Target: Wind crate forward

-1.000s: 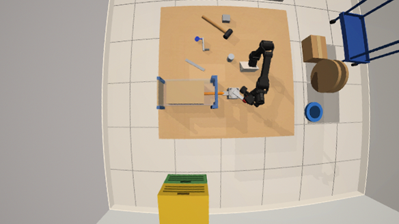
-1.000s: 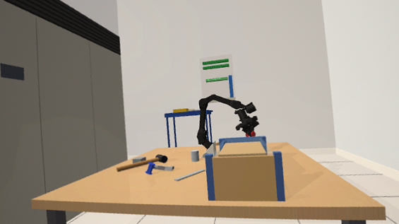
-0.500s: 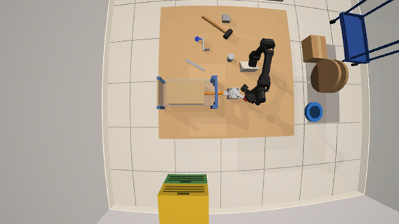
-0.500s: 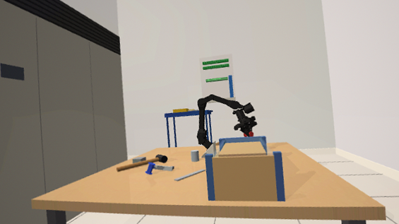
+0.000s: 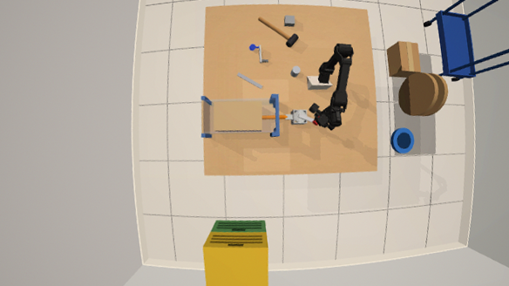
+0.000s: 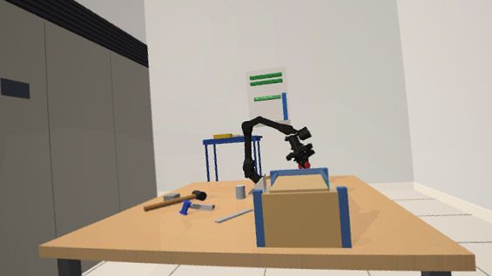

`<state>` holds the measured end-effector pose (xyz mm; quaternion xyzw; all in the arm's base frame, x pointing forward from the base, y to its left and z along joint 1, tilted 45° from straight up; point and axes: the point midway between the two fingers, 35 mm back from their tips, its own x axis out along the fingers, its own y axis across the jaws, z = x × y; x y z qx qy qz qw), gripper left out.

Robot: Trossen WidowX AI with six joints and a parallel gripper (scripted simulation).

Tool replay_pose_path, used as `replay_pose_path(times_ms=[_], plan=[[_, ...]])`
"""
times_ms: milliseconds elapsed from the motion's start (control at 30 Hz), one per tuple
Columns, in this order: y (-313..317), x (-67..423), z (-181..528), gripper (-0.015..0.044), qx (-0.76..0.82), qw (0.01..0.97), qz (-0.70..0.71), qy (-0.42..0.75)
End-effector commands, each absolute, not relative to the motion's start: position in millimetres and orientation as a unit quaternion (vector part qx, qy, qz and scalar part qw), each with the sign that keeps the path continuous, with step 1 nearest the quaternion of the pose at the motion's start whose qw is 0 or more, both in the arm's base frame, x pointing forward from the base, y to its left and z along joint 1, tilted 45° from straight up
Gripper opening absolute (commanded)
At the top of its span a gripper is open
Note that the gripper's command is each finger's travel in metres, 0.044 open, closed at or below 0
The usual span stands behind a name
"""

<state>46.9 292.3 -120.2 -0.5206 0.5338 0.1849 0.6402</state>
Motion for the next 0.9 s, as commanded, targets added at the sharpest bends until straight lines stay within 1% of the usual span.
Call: replay_pose_path(times_ms=[0,867], plan=[[279.3,43.0,-115.2,0.0,-0.53,0.63,0.179,0.538],[259.2,43.4,-96.9,0.0,-0.531,0.63,0.178,0.538]])
